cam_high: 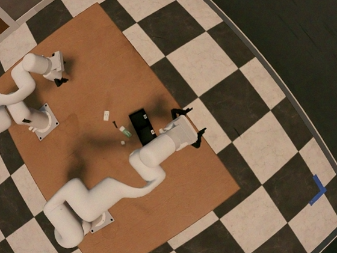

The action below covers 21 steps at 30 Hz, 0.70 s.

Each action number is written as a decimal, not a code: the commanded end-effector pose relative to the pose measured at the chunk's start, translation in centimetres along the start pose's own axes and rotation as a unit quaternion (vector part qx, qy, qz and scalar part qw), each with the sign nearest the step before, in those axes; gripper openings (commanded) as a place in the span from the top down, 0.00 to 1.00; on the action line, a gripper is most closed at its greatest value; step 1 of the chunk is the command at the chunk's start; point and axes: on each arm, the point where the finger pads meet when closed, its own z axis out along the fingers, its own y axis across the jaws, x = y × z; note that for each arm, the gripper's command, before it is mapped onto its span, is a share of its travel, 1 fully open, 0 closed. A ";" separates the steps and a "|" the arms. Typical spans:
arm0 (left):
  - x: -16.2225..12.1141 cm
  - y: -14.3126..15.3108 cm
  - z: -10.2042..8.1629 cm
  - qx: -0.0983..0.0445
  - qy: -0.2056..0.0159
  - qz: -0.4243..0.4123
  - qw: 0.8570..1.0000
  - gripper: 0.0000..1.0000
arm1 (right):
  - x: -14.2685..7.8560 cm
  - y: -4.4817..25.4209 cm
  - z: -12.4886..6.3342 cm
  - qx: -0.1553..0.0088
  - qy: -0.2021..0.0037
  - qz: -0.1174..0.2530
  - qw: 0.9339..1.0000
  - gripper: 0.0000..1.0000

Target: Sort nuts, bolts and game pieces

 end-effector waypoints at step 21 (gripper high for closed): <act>0.1 -0.1 -0.1 0.001 0.002 0.000 1.000 0.00 | 1.1 -0.2 -1.0 -0.001 -0.003 -0.002 1.000 0.00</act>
